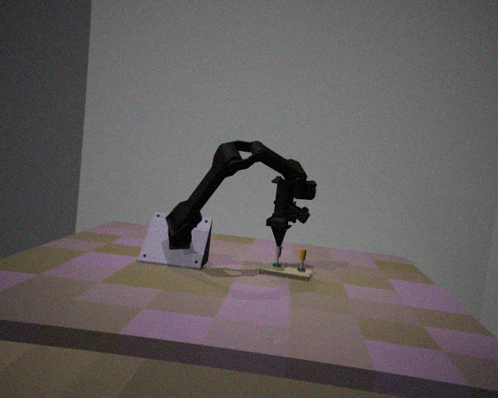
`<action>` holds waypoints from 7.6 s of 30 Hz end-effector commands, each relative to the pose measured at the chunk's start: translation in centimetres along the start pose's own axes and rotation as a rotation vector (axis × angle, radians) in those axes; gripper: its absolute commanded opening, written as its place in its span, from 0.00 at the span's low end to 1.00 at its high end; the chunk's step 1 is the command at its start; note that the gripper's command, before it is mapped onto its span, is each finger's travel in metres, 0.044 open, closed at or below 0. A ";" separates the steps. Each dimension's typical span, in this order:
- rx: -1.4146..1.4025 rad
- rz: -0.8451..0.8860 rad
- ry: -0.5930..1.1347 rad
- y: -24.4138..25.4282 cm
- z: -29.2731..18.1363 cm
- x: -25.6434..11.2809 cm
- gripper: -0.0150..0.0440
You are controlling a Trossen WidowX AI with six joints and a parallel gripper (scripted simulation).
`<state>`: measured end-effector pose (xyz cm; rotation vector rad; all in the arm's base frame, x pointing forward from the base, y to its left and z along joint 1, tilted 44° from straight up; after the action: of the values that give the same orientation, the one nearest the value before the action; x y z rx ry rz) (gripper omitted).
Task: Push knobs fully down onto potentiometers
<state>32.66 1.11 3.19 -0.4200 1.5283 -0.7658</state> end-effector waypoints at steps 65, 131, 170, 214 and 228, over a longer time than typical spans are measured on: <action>-0.003 -0.004 -0.004 -0.1 0.0 2.2 0.25; -0.003 -0.004 -0.004 -0.1 0.0 2.5 0.25; -0.003 -0.004 -0.004 -0.1 0.0 2.7 0.25; 0.007 0.014 -0.013 0.0 4.8 -1.9 0.25; -0.001 -0.003 -0.006 -1.3 7.9 -2.8 0.25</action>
<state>40.29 0.54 6.52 -0.4182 1.5260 -0.7676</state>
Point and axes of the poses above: the point midway between the two fingers, 35 mm back from their tips, its own x axis out along the fingers, its own y axis across the jaws, z = x × y, the point moved 2 cm from there along -x, back along the fingers, and after that the axes turned 9 degrees about -x, right-handed, at the moved point
